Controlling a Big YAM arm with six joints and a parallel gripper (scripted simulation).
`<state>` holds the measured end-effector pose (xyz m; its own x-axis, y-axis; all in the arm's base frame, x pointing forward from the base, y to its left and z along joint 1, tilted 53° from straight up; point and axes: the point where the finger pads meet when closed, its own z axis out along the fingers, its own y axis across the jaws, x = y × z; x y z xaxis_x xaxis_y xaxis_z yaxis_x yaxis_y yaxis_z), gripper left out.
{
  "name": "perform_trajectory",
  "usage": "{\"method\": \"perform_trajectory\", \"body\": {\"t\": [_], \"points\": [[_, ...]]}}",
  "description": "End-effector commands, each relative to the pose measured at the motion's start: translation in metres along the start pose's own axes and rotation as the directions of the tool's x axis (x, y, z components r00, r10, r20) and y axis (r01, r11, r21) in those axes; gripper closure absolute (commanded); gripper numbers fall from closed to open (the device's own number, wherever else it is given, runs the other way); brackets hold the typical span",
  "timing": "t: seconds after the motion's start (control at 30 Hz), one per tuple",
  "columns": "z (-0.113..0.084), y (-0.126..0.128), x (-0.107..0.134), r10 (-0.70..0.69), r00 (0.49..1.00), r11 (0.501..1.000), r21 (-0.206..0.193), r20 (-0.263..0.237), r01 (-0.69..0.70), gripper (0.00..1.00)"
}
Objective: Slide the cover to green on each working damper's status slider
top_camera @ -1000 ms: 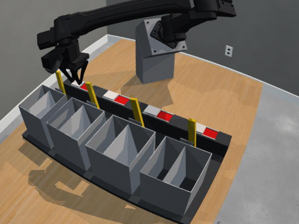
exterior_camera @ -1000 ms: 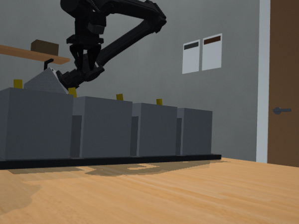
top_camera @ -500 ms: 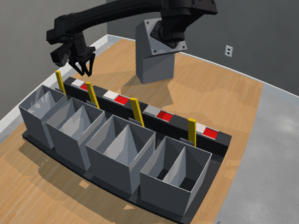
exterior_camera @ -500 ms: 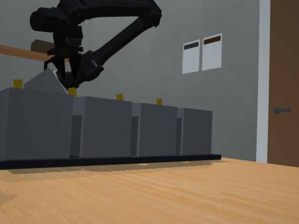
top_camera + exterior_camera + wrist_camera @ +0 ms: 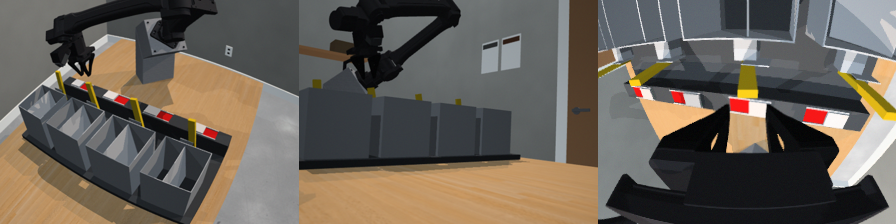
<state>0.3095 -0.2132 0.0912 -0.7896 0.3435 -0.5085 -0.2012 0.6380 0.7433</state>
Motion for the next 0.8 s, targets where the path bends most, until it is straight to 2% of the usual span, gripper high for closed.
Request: {"method": "perform_trajectory", "body": {"t": [0.0,0.4,0.77], "points": [[0.002,0.001,-0.009,-0.023,1.0,1.0,0.005,-0.005,0.023,0.64],[0.013,0.005,-0.005,-0.019,1.0,1.0,0.003,-0.004,0.019,0.64],[0.035,0.006,-0.005,-0.019,1.0,1.0,0.001,-0.003,0.019,0.64]]}}
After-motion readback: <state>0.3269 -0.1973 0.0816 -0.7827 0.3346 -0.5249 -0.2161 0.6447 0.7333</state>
